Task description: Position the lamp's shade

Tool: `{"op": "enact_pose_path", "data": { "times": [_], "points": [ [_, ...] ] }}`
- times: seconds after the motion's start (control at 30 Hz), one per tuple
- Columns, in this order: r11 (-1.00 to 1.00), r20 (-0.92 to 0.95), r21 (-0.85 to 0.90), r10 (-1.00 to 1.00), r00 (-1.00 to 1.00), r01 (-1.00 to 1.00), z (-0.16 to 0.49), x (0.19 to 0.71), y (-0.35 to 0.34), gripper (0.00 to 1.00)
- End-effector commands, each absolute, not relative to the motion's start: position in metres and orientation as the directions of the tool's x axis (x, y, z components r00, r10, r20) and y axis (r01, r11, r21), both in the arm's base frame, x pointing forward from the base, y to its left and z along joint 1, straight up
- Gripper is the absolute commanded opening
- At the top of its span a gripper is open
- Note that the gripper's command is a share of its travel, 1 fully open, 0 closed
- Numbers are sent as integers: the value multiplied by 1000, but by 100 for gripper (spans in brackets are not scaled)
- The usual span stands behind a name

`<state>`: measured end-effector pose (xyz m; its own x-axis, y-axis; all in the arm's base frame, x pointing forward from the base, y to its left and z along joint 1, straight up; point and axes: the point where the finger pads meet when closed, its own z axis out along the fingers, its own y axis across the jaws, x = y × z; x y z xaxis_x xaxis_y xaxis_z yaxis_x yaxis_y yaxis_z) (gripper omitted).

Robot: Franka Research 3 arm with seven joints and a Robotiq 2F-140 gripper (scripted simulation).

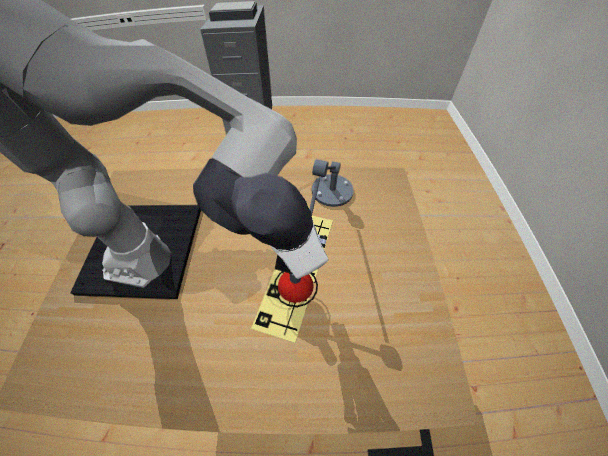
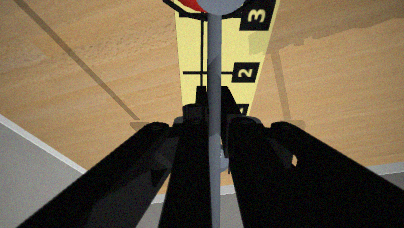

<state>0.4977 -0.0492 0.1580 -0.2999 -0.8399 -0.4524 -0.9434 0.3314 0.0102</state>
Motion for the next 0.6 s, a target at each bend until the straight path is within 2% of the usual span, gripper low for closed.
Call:
{"op": "enact_pose_path", "data": {
  "times": [0.0, 0.57],
  "points": [
    [339, -449, -5, -842, -301, -941, 159, 500, -64, 10],
    [339, -449, -5, -842, -301, -941, 159, 500, -63, 10]
  ]
}}
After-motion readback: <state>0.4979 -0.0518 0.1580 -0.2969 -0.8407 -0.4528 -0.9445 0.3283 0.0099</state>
